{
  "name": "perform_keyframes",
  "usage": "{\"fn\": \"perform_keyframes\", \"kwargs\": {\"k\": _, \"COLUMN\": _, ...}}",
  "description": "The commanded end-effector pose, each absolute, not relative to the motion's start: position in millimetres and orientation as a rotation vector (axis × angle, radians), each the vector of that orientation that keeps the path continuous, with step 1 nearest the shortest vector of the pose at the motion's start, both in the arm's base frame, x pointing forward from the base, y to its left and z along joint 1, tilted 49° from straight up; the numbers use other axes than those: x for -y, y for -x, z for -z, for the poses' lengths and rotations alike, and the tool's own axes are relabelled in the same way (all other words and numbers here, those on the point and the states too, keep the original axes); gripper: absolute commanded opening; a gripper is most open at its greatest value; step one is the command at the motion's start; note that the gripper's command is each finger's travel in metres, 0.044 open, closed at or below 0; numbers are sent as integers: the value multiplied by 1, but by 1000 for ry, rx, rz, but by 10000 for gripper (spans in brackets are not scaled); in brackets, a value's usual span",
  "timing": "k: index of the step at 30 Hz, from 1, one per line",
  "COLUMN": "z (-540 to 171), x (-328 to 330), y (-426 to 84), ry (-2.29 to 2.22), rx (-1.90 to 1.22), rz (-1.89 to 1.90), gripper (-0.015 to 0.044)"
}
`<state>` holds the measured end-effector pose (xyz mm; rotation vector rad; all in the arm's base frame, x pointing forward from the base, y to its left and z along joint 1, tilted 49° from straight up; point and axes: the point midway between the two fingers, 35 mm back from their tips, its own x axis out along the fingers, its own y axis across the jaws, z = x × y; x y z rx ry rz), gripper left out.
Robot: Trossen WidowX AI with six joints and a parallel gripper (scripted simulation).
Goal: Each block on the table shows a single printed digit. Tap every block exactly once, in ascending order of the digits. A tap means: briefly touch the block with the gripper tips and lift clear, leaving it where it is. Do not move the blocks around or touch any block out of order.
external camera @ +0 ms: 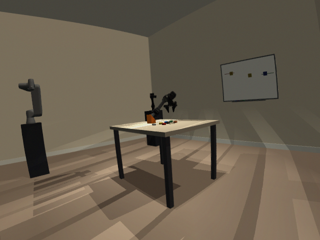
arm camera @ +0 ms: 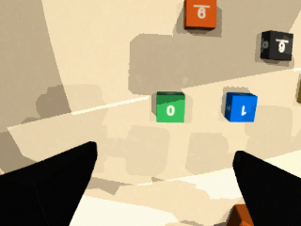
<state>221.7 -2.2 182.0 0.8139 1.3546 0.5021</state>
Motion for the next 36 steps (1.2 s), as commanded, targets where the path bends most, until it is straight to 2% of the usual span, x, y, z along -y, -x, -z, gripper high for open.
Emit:
{"fn": "perform_keyframes", "kwargs": {"k": 1, "z": -184, "x": 2, "y": -222, "ry": -818, "rx": -1352, "rz": -502, "gripper": 400}}
{"fn": "perform_keyframes", "kwargs": {"k": 4, "z": -183, "x": 6, "y": -229, "ry": -812, "rx": -1351, "rz": -505, "gripper": 400}}
{"fn": "perform_keyframes", "kwargs": {"k": 13, "z": -153, "x": 52, "y": -318, "ry": -748, "rx": -1341, "rz": -537, "gripper": 400}}
{"fn": "perform_keyframes", "kwargs": {"k": 36, "z": -145, "x": 61, "y": -322, "ry": -745, "rx": -1341, "rz": -535, "gripper": 400}}
